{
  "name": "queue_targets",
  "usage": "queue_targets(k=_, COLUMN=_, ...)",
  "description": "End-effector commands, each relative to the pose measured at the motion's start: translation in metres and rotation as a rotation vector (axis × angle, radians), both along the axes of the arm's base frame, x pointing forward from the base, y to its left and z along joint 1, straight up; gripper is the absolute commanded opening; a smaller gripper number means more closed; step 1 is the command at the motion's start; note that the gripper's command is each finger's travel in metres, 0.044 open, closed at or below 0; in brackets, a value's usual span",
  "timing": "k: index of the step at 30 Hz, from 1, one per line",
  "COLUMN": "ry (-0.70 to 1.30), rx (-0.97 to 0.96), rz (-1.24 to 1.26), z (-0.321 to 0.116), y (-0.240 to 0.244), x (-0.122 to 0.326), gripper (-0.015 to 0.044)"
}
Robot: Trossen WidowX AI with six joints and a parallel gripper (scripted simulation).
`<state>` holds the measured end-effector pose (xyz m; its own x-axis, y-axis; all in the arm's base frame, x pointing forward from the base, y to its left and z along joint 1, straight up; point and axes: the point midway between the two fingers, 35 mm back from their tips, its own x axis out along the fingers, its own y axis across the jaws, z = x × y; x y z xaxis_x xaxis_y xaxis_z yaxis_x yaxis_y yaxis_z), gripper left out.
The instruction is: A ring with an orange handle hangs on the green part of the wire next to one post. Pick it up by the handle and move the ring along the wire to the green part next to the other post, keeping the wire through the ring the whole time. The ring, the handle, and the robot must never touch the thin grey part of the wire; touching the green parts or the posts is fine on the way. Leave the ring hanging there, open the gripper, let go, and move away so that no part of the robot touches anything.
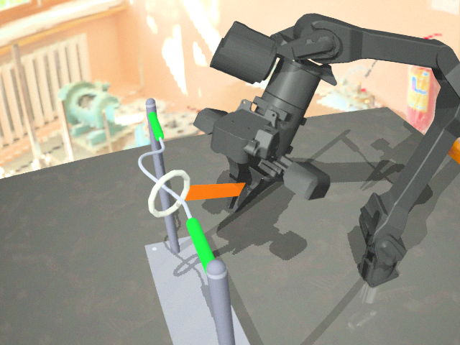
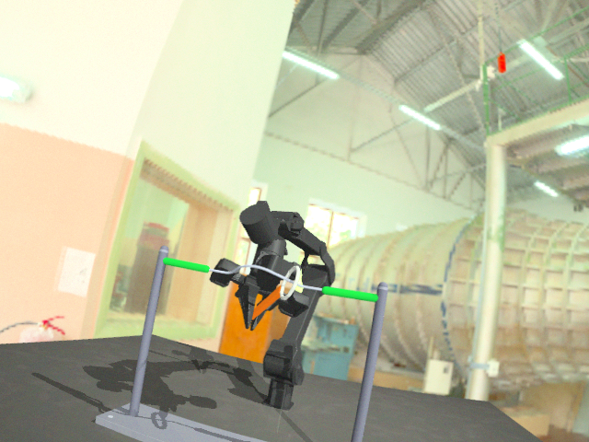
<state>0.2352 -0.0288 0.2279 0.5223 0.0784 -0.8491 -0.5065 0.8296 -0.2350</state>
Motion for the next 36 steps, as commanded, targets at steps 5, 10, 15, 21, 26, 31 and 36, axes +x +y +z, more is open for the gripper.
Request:
queue_targets(k=5, ry=-0.059, rx=0.047, rz=-0.027, z=-0.009, y=0.01, x=-0.001, gripper=-0.015)
queue_targets(k=10, ry=-0.127, rx=0.104, rz=-0.059, z=-0.019, y=0.021, x=0.0, gripper=-0.015)
queue_targets(k=15, ry=-0.2, rx=0.165, rz=-0.106, z=-0.03, y=0.034, x=0.001, gripper=-0.015)
queue_targets(k=21, ry=-0.284, rx=0.227, rz=-0.17, z=-0.041, y=0.051, x=0.004, gripper=-0.015)
queue_targets(k=26, ry=-0.352, rx=0.269, rz=-0.221, z=-0.049, y=0.063, x=0.009, gripper=-0.015)
queue_targets(k=31, ry=-0.42, rx=0.308, rz=-0.267, z=-0.055, y=0.075, x=0.016, gripper=-0.015)
queue_targets(k=36, ry=-0.466, rx=0.344, rz=-0.318, z=-0.059, y=0.088, x=0.019, gripper=-0.015)
